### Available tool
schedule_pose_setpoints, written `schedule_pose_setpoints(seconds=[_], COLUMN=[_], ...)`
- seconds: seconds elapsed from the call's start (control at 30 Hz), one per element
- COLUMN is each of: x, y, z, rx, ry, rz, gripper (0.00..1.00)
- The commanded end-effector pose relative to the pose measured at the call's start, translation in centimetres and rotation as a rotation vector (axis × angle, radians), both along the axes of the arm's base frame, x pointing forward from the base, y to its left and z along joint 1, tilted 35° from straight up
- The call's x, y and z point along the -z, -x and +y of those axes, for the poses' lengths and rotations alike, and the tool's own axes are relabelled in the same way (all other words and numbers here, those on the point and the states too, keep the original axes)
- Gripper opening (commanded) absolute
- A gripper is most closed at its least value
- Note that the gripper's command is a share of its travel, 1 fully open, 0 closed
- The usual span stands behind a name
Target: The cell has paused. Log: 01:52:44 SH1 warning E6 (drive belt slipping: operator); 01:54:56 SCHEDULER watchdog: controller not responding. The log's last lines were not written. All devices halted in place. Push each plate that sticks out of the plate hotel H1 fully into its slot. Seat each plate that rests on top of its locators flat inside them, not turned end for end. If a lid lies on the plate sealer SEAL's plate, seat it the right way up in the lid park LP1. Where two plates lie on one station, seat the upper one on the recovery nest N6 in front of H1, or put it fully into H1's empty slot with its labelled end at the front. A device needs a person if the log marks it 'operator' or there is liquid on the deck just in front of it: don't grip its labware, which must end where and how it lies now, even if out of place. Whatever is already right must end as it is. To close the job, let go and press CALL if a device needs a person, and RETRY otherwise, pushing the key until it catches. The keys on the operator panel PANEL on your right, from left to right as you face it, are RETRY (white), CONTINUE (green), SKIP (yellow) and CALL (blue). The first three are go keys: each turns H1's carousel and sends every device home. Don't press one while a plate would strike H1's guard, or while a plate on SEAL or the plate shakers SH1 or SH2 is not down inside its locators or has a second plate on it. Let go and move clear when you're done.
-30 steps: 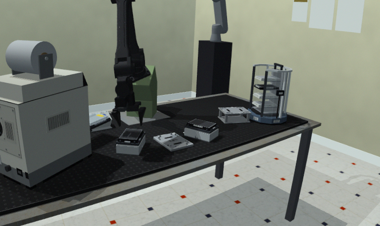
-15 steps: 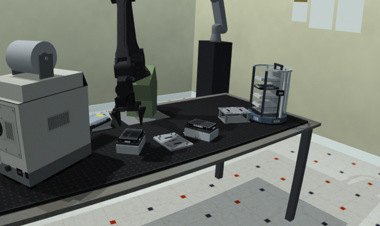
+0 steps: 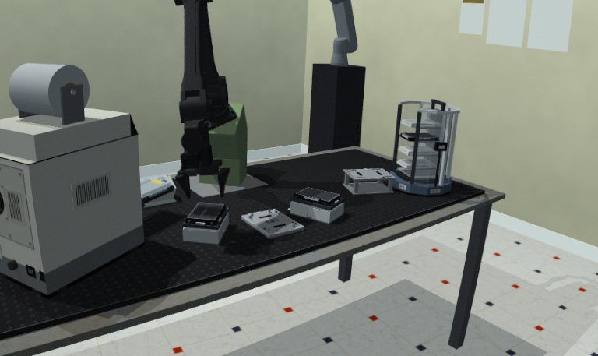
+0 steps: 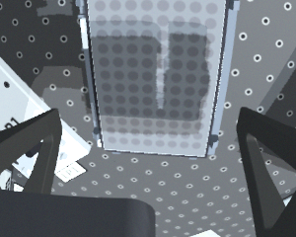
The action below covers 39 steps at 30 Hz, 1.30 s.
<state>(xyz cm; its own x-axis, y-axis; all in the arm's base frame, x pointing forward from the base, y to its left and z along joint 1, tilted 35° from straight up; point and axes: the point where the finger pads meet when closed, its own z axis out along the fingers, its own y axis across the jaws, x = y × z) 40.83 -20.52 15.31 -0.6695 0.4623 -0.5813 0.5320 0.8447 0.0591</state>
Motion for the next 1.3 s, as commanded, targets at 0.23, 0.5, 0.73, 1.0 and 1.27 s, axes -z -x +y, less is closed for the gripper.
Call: schedule_pose_setpoints(seconds=[0.23, 0.5, 0.73, 1.0, 1.27], x=[1.0, -1.2, -3.8, -5.7, -5.8], y=[0.2, -1.2, -0.2, 0.5, 1.2], z=[0.0, 0.2, 0.3, 1.5, 1.8], rx=[0.015, 0.002, 0.014, 0.002, 0.007], ry=[-0.02, -0.002, 0.012, 0.013, 0.0], rz=[0.023, -0.009, -0.04, -0.042, -0.016], gripper=[1.0, 1.0, 1.0, 1.0, 1.0])
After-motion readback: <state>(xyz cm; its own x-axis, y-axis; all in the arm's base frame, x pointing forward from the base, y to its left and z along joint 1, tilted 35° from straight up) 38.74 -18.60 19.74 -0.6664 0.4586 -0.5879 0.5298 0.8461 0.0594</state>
